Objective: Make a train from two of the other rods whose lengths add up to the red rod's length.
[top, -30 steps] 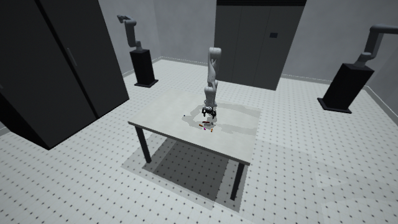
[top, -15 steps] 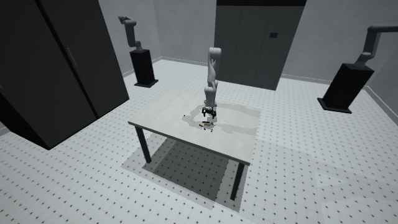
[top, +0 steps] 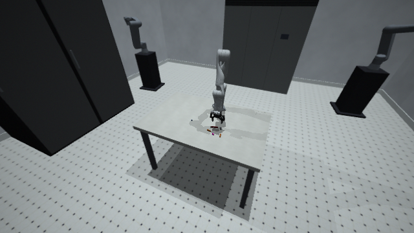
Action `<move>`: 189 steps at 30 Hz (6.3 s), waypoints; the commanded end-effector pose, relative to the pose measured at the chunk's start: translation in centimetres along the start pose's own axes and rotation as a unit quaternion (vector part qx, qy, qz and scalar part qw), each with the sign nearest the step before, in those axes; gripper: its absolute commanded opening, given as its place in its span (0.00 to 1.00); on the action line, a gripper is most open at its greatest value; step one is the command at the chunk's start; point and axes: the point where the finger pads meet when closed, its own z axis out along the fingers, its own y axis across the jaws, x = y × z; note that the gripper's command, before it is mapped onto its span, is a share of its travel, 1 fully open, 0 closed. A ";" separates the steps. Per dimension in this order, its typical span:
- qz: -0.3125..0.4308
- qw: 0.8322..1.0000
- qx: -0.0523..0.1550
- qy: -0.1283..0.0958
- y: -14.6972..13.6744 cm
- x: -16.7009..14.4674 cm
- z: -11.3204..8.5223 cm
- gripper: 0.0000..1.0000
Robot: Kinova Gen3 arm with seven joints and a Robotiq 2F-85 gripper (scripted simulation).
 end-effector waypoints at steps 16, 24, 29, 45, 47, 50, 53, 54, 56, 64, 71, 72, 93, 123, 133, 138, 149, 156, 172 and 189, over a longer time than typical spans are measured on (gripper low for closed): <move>0.218 0.976 -0.008 -0.015 3.9 0.0 0.4 1.00; 0.465 0.885 -0.016 -0.023 8.3 -0.1 0.7 1.00; 0.613 0.789 -0.018 -0.023 11.2 -0.2 0.7 1.00; 0.878 0.479 -0.007 -0.005 18.0 -0.1 0.2 1.00; 0.893 0.449 -0.004 -0.003 18.6 -0.1 0.1 1.00; 0.900 0.437 -0.003 -0.002 18.8 0.0 0.1 1.00; 0.913 0.408 -0.001 0.000 19.4 0.0 0.0 1.00; 0.916 0.402 0.000 0.001 19.5 0.0 0.0 1.00; 0.920 0.393 0.000 0.002 19.7 0.0 -0.1 1.00; 0.922 0.387 0.001 0.002 19.8 0.0 -0.1 1.00; 0.922 0.387 0.001 0.002 19.8 0.0 -0.1 1.00; 0.922 0.387 0.001 0.002 19.8 0.0 -0.1 1.00; 0.922 0.387 0.001 0.002 19.8 0.0 -0.1 1.00; 0.922 0.387 0.001 0.002 19.8 0.0 -0.1 1.00; 0.922 0.387 0.001 0.002 19.8 0.0 -0.1 1.00; 0.922 0.387 0.001 0.002 19.8 0.0 -0.1 1.00; 0.922 0.387 0.001 0.002 19.8 0.0 -0.1 1.00; 0.922 0.386 0.001 0.002 19.8 0.0 -0.1 1.00; 0.928 0.373 0.000 0.002 19.5 0.0 0.0 1.00; 0.954 0.299 -0.006 -0.001 17.7 0.3 0.2 1.00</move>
